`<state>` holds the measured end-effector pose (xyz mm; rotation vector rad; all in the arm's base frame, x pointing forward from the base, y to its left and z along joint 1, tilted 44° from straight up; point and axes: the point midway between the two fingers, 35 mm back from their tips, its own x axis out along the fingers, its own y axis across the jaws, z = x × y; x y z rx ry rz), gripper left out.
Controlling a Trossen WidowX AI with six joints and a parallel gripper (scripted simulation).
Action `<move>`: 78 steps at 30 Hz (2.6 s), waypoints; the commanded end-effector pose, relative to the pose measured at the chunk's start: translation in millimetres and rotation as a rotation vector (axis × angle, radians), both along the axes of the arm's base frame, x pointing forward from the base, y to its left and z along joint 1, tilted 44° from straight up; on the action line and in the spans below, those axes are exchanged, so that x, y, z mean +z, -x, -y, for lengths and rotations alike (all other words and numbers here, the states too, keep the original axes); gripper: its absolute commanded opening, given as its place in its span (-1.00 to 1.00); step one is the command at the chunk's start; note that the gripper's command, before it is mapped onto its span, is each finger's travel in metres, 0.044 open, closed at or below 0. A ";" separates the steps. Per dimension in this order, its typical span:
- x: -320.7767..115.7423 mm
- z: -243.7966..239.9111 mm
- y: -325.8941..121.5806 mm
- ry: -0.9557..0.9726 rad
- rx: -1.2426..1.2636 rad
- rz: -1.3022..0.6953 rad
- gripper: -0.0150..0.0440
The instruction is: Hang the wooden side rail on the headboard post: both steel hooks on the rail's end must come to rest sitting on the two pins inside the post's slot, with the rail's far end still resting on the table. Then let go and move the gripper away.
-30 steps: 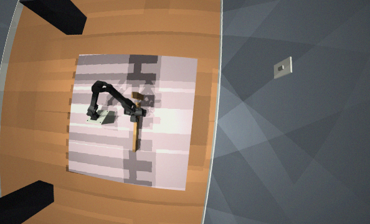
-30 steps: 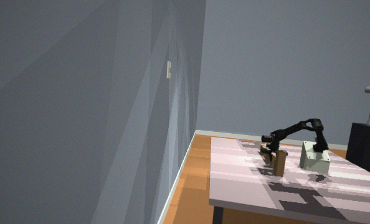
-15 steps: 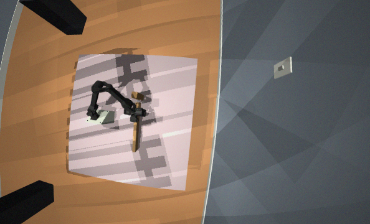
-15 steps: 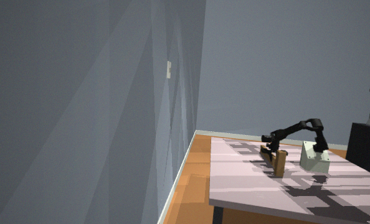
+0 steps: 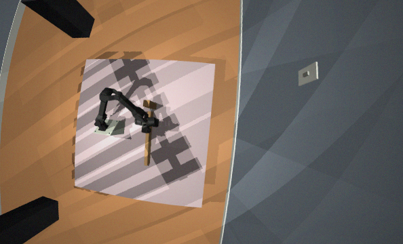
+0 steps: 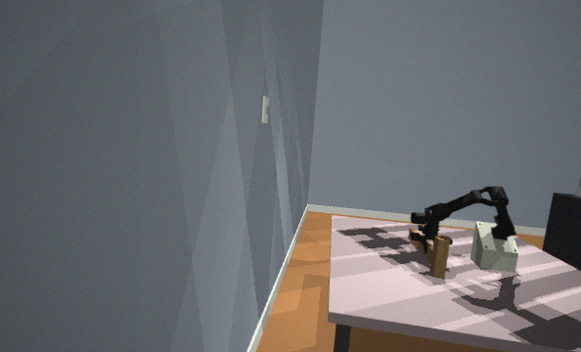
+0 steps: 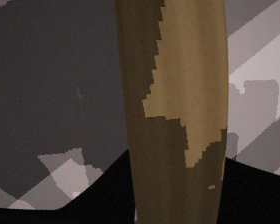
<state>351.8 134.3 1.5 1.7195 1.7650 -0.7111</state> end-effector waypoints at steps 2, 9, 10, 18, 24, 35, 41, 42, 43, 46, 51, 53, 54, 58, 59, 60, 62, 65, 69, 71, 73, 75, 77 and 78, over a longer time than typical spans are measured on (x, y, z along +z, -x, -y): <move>3.9 0.2 -1.4 0.001 -0.007 0.009 -0.49; 4.0 -0.8 -1.4 0.001 -0.007 0.009 -0.49; 4.1 -0.8 -1.3 0.001 -0.007 0.009 -0.49; 5.3 -0.9 -1.5 0.001 -0.007 0.009 -0.49; 6.3 -0.9 -2.1 0.001 -0.007 0.009 -0.49; 7.7 -1.4 -3.3 0.001 -0.007 0.009 -0.49; 7.7 -2.4 -3.3 0.001 -0.007 0.009 -0.49; 7.7 -2.5 -3.2 0.001 -0.007 0.009 -0.49; 7.7 -2.7 -3.1 0.001 -0.007 0.009 -0.49; 7.6 -3.2 -2.7 0.001 -0.007 0.009 -0.49; 7.7 -3.8 -2.1 0.001 -0.007 0.009 -0.49; 8.0 -3.8 -1.9 0.001 -0.007 0.009 -0.49; 8.2 -3.8 -1.8 0.001 -0.007 0.009 -0.49; 8.8 -3.8 -1.3 0.001 -0.007 0.009 -0.49; 8.9 -3.9 -1.2 0.001 -0.007 0.009 -0.49; 9.1 -3.9 -1.1 0.001 -0.007 0.009 -0.49; 9.3 -4.0 -1.0 0.001 -0.007 0.009 -0.49; 9.6 -4.1 -1.3 0.001 -0.007 0.009 -0.49; 10.0 -4.5 -1.7 0.001 -0.007 0.009 -0.49; 10.1 -4.7 -1.9 0.001 -0.007 0.009 -0.49; 10.2 -4.9 -2.2 0.001 -0.007 0.009 -0.49; 10.3 -5.1 -2.4 0.001 -0.007 0.009 -0.49; 10.4 -5.3 -2.6 0.001 -0.007 0.009 -0.49; 10.5 -5.4 -2.6 0.001 -0.007 0.009 -0.49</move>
